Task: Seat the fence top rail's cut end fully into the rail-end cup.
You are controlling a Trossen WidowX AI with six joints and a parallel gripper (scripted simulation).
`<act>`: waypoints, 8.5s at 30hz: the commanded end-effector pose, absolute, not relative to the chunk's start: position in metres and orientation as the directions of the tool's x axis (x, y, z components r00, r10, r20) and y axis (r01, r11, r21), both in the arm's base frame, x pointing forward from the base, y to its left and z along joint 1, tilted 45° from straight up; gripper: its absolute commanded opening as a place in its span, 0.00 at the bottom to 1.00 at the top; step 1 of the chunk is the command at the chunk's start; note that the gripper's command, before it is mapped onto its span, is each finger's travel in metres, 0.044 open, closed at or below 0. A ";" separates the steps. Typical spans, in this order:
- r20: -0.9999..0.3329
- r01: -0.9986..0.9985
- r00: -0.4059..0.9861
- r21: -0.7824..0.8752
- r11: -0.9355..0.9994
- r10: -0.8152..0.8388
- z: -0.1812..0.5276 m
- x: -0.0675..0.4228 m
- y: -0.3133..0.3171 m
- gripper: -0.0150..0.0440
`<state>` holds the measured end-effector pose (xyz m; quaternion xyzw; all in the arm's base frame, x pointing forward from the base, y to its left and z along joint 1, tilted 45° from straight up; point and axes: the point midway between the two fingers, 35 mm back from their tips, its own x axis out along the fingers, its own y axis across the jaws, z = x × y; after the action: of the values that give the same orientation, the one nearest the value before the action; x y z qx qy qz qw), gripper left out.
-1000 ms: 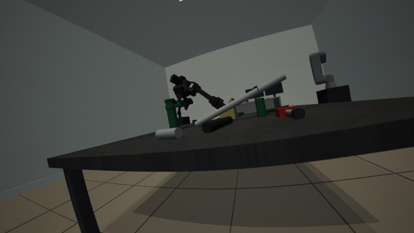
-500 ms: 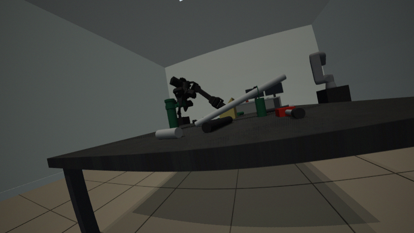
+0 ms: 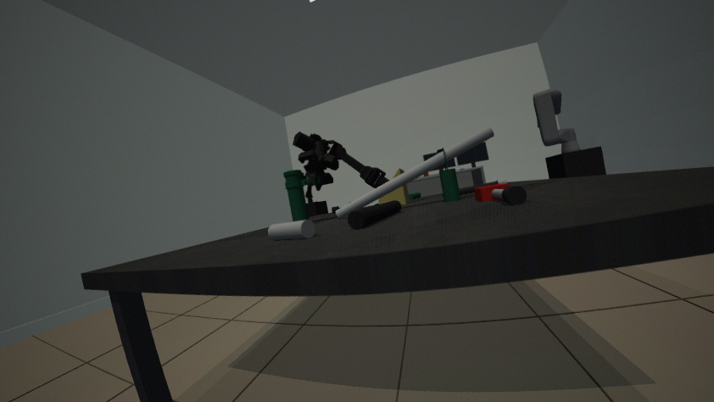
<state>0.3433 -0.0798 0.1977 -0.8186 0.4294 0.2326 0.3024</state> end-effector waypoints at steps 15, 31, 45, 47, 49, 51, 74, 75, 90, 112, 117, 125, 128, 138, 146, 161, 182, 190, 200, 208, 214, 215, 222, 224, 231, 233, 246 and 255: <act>-0.604 -0.849 0.529 -0.360 -0.387 -0.596 0.197 0.353 -0.079 0.25; -0.610 -0.848 0.528 -0.350 -0.397 -0.590 0.197 0.352 -0.079 0.25; -0.606 -0.849 0.528 -0.358 -0.388 -0.595 0.198 0.352 -0.079 0.30; -0.606 -0.849 0.528 -0.358 -0.388 -0.595 0.198 0.352 -0.079 0.39; -0.606 -0.849 0.528 -0.358 -0.388 -0.595 0.198 0.352 -0.079 0.48; -0.606 -0.849 0.528 -0.358 -0.388 -0.595 0.198 0.352 -0.079 0.57; -0.622 -0.852 0.521 -0.418 -0.315 -0.584 0.193 0.351 -0.018 1.00; -0.625 -0.849 0.517 -0.460 -0.259 -0.584 0.191 0.351 -0.012 1.00; -0.614 -0.346 0.493 -0.788 0.509 -0.616 0.176 0.340 0.080 1.00; -0.568 0.105 0.523 -0.698 0.709 -0.636 0.174 0.326 0.126 1.00; -0.568 0.105 0.523 -0.698 0.709 -0.636 0.174 0.326 0.126 1.00; -0.623 0.428 0.403 -0.520 0.740 -0.671 0.144 0.334 0.115 1.00; -0.654 0.651 0.314 -0.380 0.657 -0.689 0.124 0.339 0.106 1.00; -0.710 0.999 0.035 0.005 0.044 -0.703 0.067 0.343 0.079 1.00; -0.710 0.999 0.035 0.005 0.044 -0.703 0.067 0.343 0.079 1.00; -0.709 0.999 0.035 0.005 0.044 -0.704 0.042 0.345 0.053 1.00; -0.709 0.999 0.036 0.006 0.045 -0.704 0.017 0.347 0.029 1.00; -0.709 0.999 0.036 0.006 0.045 -0.704 0.008 0.347 0.020 1.00; -0.708 0.999 0.036 0.006 0.045 -0.705 -0.003 0.347 0.008 1.00; -0.707 0.999 0.036 0.006 0.044 -0.706 -0.010 0.347 0.001 1.00; -0.707 0.999 0.036 0.006 0.044 -0.706 -0.010 0.347 0.001 0.73; -0.707 0.999 0.036 0.006 0.044 -0.706 -0.010 0.347 0.001 0.69; -0.707 0.999 0.036 0.006 0.044 -0.706 -0.010 0.347 0.001 0.48; -0.707 0.999 0.036 0.006 0.044 -0.706 -0.010 0.347 0.001 0.45; -0.707 0.999 0.036 0.006 0.044 -0.706 -0.007 0.348 0.005 0.25; -0.699 0.999 0.038 0.008 0.045 -0.714 -0.004 0.347 0.006 0.25; -0.482 0.989 0.148 0.094 0.117 -0.864 0.058 0.344 0.034 0.25; -0.413 0.978 0.203 0.128 0.164 -0.888 0.078 0.345 0.045 0.25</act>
<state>0.3419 0.0430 0.0719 -0.1868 -0.1328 0.6248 -0.7464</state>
